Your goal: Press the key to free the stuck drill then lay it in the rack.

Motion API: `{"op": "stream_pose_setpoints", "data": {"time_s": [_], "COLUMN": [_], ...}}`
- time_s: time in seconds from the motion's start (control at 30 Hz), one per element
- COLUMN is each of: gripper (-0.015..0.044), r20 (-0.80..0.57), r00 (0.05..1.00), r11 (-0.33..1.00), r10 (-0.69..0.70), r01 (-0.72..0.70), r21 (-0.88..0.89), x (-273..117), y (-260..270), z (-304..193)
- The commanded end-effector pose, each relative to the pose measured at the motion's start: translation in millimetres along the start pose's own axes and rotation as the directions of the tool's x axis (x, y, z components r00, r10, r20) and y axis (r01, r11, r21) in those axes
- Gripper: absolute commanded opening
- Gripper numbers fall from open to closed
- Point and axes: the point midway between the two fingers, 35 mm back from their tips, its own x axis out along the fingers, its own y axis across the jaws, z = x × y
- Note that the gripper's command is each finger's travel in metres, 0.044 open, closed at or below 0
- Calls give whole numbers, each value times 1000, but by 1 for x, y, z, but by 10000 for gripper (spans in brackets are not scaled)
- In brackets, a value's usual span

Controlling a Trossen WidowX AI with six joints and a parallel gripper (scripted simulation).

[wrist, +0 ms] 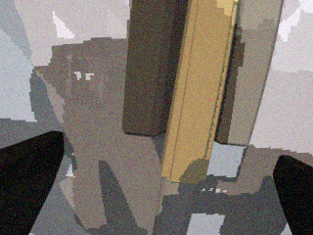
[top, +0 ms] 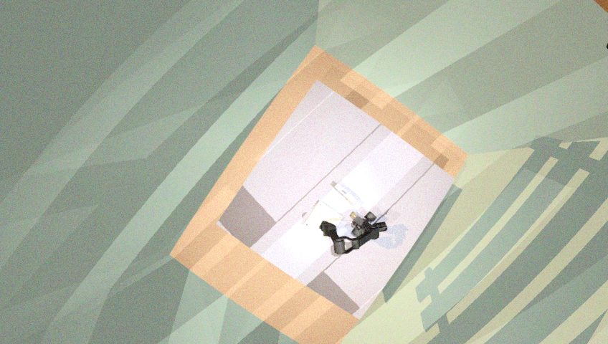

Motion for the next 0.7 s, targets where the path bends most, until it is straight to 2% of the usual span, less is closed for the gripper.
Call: {"op": "stream_pose_setpoints", "data": {"time_s": [0.0,0.4,0.5,0.6,0.67], "gripper": [440,440,440,440,440], "r20": [-2,-2,-7,-69,-129], "r00": [1000,1000,1000,995,986], "r11": [1000,1000,1000,959,867], "r10": [-3,-4,-9,-66,-108], "r01": [3,4,9,83,157], "r21": [-3,-3,13,271,473], "x": [-18,-63,-55,-57,-60], "y": [0,-1,-2,-8,-10], "z": [0,-1,-3,-34,-61]}}
